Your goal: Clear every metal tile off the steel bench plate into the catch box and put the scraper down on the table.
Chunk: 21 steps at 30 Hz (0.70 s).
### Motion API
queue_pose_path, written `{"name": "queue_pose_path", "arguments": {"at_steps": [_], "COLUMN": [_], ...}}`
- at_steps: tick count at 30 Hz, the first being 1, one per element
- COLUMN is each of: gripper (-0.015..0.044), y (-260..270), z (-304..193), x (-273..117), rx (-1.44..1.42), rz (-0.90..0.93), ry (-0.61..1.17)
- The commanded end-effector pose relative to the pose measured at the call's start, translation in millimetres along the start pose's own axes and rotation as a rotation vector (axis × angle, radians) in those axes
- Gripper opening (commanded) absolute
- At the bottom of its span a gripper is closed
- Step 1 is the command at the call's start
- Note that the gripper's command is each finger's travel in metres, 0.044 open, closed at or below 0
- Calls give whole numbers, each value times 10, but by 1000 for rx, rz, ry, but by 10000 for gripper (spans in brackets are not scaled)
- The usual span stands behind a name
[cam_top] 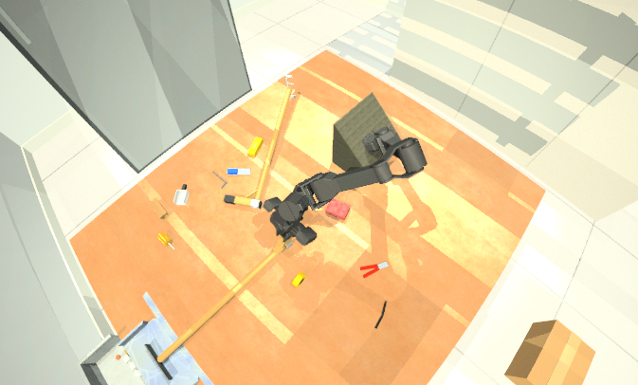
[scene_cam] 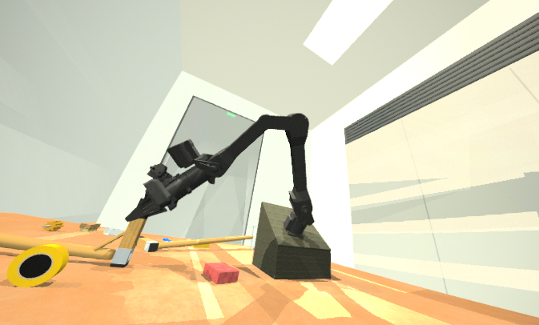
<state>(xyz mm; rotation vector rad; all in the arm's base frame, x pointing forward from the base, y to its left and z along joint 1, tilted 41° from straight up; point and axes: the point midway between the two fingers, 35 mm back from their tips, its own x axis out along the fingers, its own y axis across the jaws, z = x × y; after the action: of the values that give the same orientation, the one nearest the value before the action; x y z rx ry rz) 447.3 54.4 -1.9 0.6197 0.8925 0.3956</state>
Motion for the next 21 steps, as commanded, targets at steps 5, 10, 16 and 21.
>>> {"name": "queue_pose_path", "arguments": {"at_steps": [5,10,16,21], "gripper": [0,0,0,0], "y": [-11,-9,-6,-3], "z": [142,206,281,342], "x": [68,115,171,218], "rx": [3,3,3,3], "rz": [-3,-3,-3,-3], "ry": [-10,-11,-11,-12]}}
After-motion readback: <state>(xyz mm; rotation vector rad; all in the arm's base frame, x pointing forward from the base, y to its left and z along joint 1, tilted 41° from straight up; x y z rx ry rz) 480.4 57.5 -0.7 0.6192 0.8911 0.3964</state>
